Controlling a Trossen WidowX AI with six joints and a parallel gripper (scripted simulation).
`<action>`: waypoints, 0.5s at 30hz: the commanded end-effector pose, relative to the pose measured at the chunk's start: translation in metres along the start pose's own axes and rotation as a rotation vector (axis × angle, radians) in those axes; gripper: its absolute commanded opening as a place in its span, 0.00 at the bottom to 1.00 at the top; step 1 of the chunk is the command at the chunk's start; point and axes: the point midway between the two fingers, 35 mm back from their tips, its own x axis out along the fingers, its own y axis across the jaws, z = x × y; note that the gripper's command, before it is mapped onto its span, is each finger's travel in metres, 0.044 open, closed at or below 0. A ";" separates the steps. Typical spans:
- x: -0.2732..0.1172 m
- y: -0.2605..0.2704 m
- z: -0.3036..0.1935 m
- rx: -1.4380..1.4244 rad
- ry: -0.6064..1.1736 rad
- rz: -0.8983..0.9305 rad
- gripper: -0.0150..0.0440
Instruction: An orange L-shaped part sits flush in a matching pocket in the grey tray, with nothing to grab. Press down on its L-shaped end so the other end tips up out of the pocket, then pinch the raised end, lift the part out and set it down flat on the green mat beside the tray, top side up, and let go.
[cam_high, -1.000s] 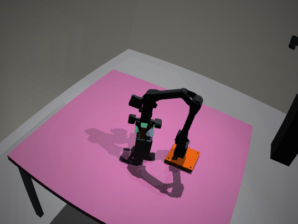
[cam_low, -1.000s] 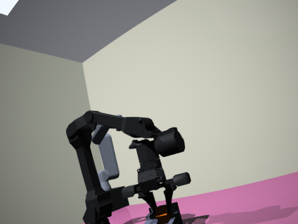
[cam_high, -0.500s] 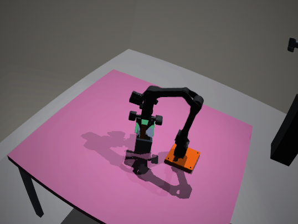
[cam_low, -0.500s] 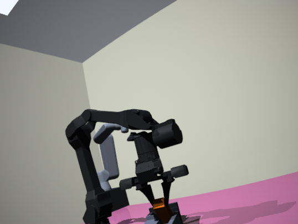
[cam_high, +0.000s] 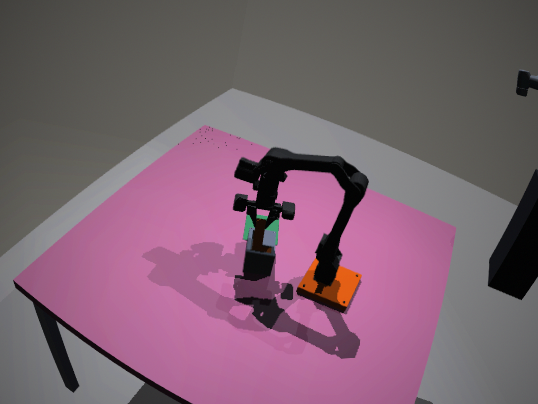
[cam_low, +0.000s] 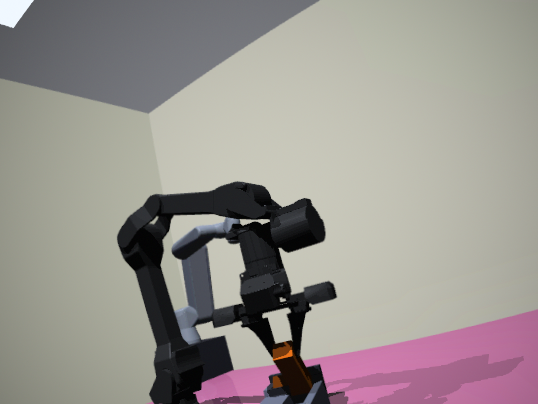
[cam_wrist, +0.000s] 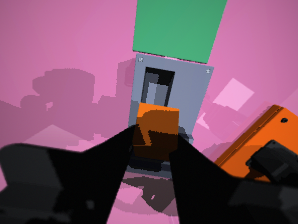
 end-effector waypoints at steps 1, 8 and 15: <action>-0.008 0.001 -0.001 0.004 0.004 0.005 0.25; -0.019 0.001 -0.001 0.004 0.004 0.005 0.25; -0.031 0.001 -0.001 0.004 0.004 0.005 0.25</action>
